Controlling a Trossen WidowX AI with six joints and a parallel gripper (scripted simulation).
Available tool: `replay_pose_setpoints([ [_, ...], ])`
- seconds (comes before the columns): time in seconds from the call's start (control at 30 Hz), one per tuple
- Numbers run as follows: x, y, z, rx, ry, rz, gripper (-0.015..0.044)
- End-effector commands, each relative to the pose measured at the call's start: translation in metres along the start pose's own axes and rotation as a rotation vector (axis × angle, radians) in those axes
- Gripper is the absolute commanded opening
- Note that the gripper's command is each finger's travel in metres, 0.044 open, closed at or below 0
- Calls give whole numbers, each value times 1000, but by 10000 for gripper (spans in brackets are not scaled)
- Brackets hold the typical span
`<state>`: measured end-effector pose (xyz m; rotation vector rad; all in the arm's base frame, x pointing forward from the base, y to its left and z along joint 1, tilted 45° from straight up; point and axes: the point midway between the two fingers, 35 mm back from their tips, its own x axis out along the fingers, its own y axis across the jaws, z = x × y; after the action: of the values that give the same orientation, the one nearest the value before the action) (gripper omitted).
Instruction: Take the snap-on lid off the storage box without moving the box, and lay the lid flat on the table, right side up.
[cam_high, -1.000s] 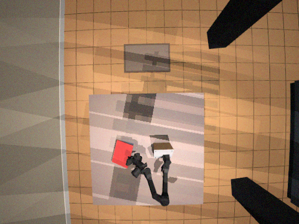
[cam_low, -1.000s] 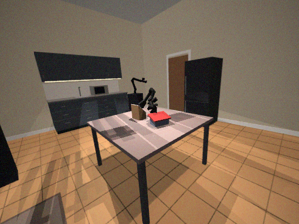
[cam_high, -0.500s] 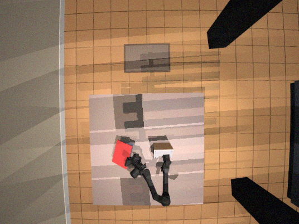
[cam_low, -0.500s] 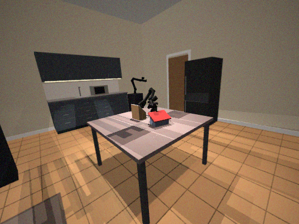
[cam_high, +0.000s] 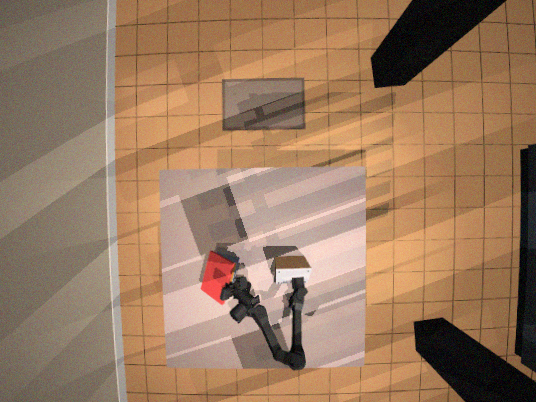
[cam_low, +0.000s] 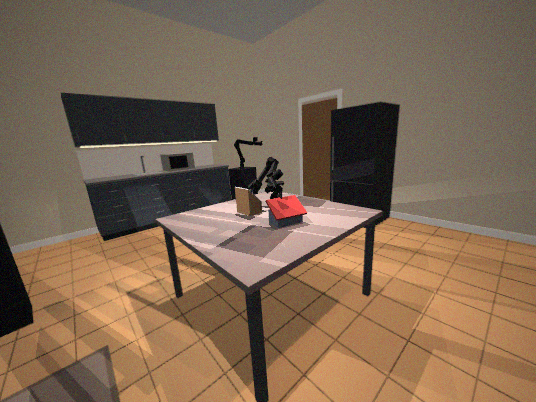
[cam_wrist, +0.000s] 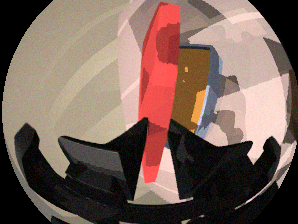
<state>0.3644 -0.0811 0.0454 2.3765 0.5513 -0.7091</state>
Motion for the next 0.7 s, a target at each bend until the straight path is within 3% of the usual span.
replay_pose_setpoints([
  [0.0,-1,9,0,-6,3,8,0],
  [0.67,-6,41,-1,-7,3,9,0],
])
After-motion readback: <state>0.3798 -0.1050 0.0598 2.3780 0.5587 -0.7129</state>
